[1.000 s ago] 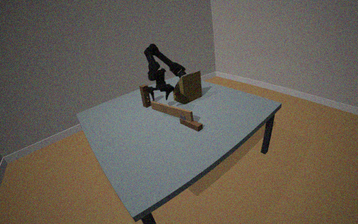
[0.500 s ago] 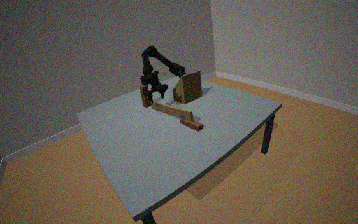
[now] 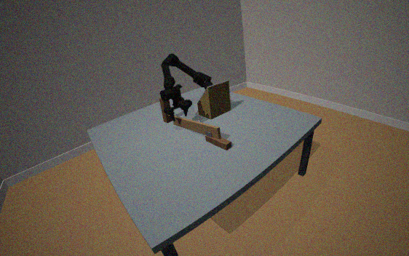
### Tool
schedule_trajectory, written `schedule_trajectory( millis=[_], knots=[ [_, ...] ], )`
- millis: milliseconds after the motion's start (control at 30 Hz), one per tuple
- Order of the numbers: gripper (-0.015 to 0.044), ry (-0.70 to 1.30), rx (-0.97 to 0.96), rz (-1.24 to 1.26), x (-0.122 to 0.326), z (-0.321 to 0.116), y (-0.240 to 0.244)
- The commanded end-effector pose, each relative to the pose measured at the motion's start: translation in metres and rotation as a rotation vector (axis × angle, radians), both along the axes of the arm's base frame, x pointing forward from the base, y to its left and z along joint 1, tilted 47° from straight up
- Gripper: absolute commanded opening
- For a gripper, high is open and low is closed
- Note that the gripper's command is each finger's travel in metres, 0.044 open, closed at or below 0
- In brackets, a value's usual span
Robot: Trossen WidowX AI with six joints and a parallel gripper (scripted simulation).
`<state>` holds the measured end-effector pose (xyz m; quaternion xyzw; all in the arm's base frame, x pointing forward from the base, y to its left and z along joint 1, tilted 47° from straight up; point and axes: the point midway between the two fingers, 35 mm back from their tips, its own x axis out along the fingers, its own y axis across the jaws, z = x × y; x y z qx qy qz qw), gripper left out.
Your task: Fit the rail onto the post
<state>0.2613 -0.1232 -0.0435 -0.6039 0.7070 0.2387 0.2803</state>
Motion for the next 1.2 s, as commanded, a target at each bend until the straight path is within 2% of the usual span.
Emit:
schedule_trajectory(
  millis=[0,900,1167],
  knots=[
    [0.0440,0.010,-0.002,0.002,-0.003,-0.005,-0.004],
    [0.0440,0.012,-0.008,0.002,-0.011,-0.031,-0.034],
    [0.0230,0.012,-0.008,0.002,-0.011,-0.031,-0.034]
  ],
)
